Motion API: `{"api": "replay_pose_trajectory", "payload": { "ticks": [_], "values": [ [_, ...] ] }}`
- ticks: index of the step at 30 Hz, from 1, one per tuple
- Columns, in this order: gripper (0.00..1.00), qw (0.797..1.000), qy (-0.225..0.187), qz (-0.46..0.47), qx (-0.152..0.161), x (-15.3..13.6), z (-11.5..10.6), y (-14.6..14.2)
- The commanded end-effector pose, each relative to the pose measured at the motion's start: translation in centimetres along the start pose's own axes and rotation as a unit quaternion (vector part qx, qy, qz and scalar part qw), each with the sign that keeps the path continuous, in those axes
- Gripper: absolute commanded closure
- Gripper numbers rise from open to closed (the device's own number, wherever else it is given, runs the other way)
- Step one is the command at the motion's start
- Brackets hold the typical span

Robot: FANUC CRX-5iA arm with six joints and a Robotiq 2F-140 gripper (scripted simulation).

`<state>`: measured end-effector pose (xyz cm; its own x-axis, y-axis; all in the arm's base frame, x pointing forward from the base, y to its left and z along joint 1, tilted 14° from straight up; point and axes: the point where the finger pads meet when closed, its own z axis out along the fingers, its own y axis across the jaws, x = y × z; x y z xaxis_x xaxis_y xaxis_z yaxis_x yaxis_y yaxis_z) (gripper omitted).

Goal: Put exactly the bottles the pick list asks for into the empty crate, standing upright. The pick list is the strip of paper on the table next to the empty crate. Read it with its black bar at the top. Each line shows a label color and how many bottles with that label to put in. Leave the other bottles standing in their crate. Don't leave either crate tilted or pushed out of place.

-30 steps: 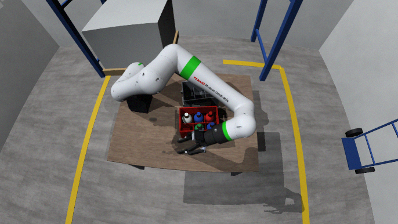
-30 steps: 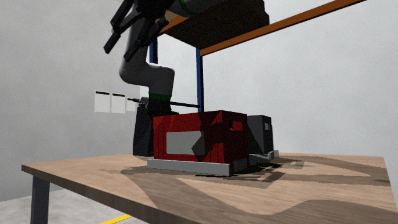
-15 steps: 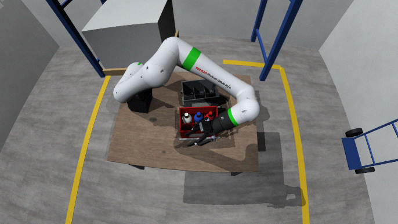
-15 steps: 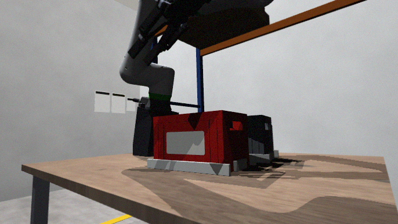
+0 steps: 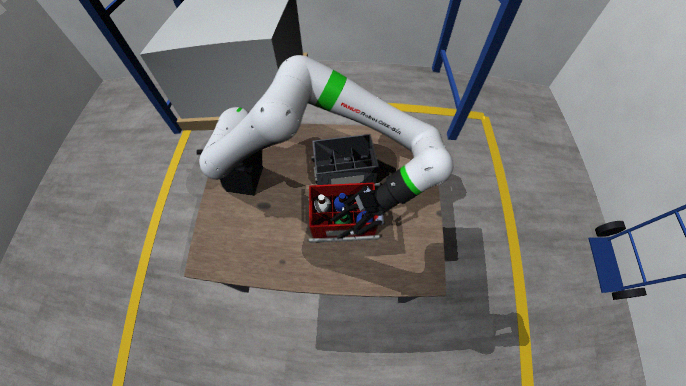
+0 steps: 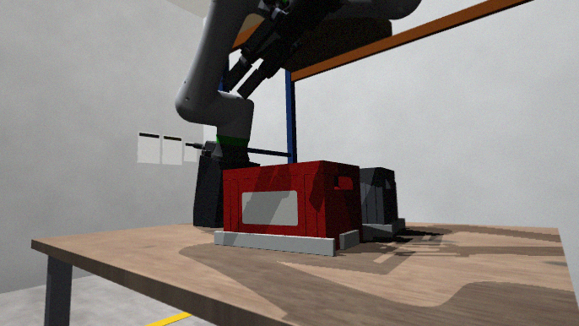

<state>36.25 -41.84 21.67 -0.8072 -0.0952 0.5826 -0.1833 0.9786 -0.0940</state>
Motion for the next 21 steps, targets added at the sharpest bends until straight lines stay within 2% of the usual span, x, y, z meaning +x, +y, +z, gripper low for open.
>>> {"api": "replay_pose_trajectory", "payload": {
  "ticks": [1, 8, 12, 19, 21],
  "values": [
    [0.56, 0.999, -0.015, -0.038, 0.022, -0.8, -0.9, 0.9],
    [0.56, 0.998, -0.019, -0.050, 0.028, -2.3, -2.2, 2.4],
    [0.56, 0.992, -0.037, -0.103, 0.057, -3.4, -3.2, 3.7],
    [0.56, 0.992, -0.037, -0.103, 0.057, -5.4, -5.0, 6.0],
    [0.56, 0.988, -0.047, -0.131, 0.072, -5.9, -5.4, 6.8]
  ]
}}
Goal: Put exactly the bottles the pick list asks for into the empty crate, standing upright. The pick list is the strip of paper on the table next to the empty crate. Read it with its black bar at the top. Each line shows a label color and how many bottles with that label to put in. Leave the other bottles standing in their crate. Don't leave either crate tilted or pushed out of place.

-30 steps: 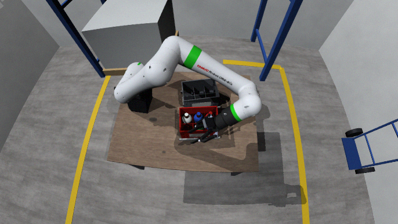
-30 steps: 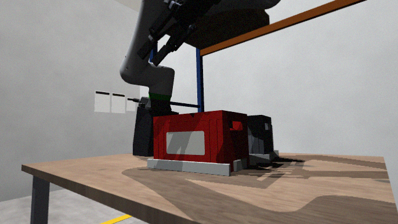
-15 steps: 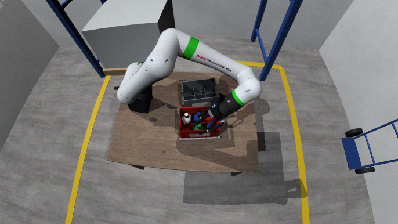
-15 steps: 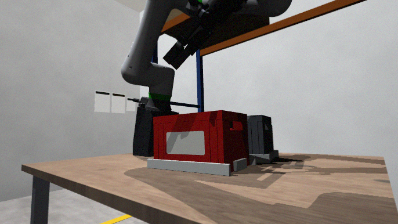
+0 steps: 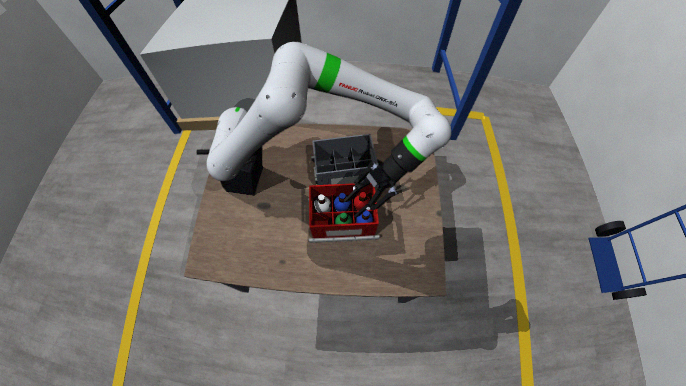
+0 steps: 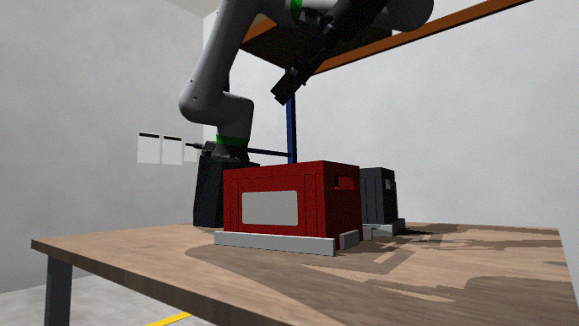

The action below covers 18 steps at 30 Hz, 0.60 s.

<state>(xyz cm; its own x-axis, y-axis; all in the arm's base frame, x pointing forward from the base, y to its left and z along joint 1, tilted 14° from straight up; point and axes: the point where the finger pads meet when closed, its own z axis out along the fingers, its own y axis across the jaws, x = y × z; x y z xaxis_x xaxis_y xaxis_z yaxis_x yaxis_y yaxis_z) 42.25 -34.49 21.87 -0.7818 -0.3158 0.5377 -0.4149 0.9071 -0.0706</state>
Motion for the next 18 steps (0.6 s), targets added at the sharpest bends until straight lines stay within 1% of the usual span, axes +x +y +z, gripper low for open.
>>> {"api": "replay_pose_trajectory", "payload": {
  "ticks": [1, 3, 4, 9, 13, 18],
  "values": [
    [0.56, 0.999, -0.014, -0.039, 0.021, -0.9, -0.8, 0.8],
    [0.56, 0.999, -0.014, -0.039, 0.021, -0.9, -0.8, 0.8],
    [0.56, 0.998, -0.018, -0.051, 0.027, -1.3, -1.1, 1.1],
    [0.56, 0.998, -0.018, -0.051, 0.027, -2.9, -2.3, 2.5],
    [0.56, 0.992, -0.035, -0.106, 0.055, -4.2, -3.2, 3.7],
    [0.56, 0.992, -0.035, -0.106, 0.055, -5.8, -4.4, 5.3]
  ]
}}
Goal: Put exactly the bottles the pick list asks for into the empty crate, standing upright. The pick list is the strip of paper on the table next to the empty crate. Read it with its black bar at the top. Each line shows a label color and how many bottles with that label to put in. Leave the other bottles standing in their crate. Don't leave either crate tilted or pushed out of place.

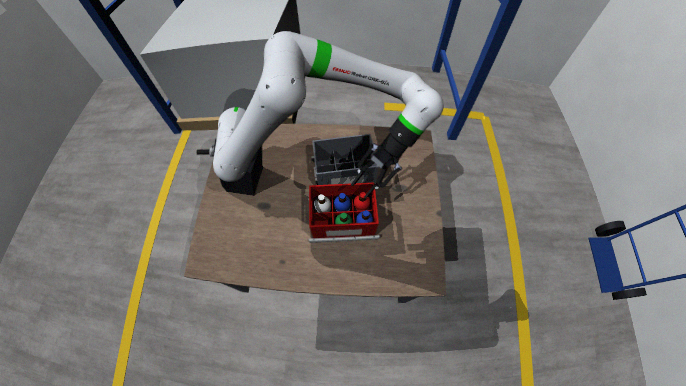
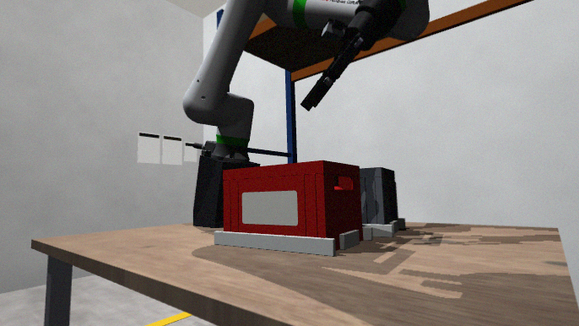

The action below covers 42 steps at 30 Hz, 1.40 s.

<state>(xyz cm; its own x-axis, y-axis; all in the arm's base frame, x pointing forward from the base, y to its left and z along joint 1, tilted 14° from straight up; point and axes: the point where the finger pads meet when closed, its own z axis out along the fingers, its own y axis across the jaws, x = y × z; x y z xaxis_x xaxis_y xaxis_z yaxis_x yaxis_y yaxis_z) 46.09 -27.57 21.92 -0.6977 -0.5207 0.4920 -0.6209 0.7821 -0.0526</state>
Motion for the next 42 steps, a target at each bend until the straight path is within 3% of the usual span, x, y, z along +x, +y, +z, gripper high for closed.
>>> {"api": "replay_pose_trajectory", "payload": {
  "ticks": [1, 6, 12, 16, 23, 27, 42],
  "values": [
    [0.56, 1.000, -0.001, 0.002, 0.001, -0.8, -0.6, 0.4],
    [0.56, 0.998, -0.018, -0.053, 0.029, -2.2, -1.5, 1.4],
    [0.56, 0.998, -0.018, -0.053, 0.029, -4.5, -2.9, 2.9],
    [0.56, 0.992, -0.034, -0.109, 0.055, -5.8, -3.8, 4.1],
    [0.56, 0.992, -0.034, -0.109, 0.055, -7.6, -4.8, 5.5],
    [0.56, 0.982, -0.050, -0.164, 0.081, -8.9, -5.6, 6.8],
    [0.56, 0.968, -0.065, -0.219, 0.107, -12.8, -8.1, 11.3]
  ]
}}
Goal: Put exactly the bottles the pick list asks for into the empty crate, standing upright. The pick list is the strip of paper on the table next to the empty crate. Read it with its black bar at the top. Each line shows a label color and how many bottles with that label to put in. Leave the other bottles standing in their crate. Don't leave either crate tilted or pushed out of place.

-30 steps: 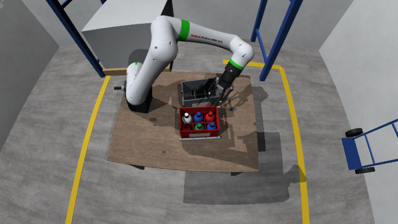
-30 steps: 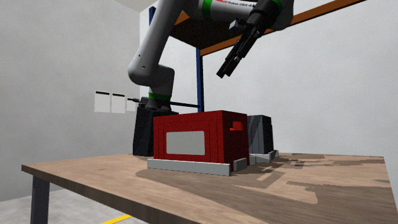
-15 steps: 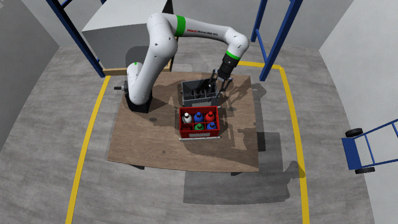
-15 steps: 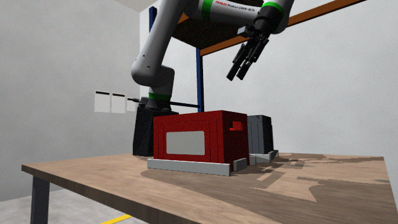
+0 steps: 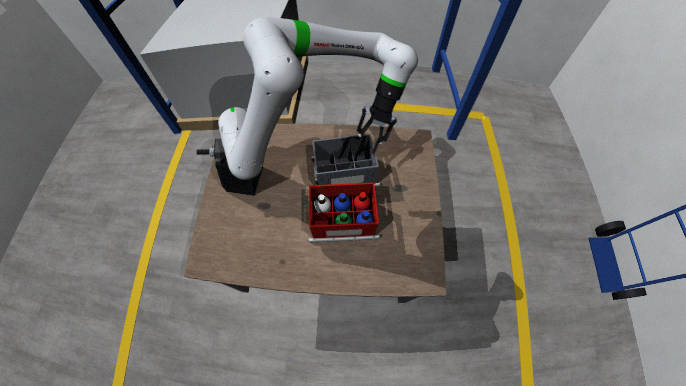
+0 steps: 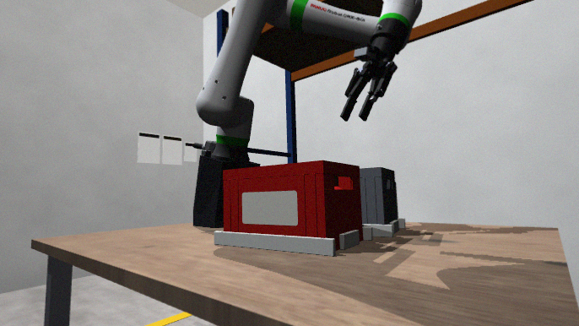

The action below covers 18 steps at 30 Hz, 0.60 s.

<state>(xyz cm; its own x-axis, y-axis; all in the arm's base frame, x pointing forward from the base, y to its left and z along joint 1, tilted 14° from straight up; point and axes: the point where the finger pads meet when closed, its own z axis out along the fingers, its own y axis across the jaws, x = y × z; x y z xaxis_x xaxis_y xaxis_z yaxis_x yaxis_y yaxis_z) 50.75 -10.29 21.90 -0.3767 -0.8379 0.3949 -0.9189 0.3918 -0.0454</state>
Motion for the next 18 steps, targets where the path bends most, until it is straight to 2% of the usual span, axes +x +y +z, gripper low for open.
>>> {"api": "replay_pose_trajectory", "payload": {
  "ticks": [1, 5, 11, 15, 18],
  "values": [
    [0.56, 1.000, 0.000, 0.002, 0.001, -1.3, -0.7, 0.4],
    [0.56, 0.998, -0.016, -0.054, 0.026, -3.0, -1.4, 1.2],
    [0.56, 0.998, -0.016, -0.054, 0.026, -4.7, -2.2, 2.0],
    [0.56, 0.992, -0.032, -0.111, 0.051, -6.3, -2.8, 2.9],
    [0.56, 0.992, -0.032, -0.111, 0.051, -7.6, -3.4, 3.6]
  ]
}}
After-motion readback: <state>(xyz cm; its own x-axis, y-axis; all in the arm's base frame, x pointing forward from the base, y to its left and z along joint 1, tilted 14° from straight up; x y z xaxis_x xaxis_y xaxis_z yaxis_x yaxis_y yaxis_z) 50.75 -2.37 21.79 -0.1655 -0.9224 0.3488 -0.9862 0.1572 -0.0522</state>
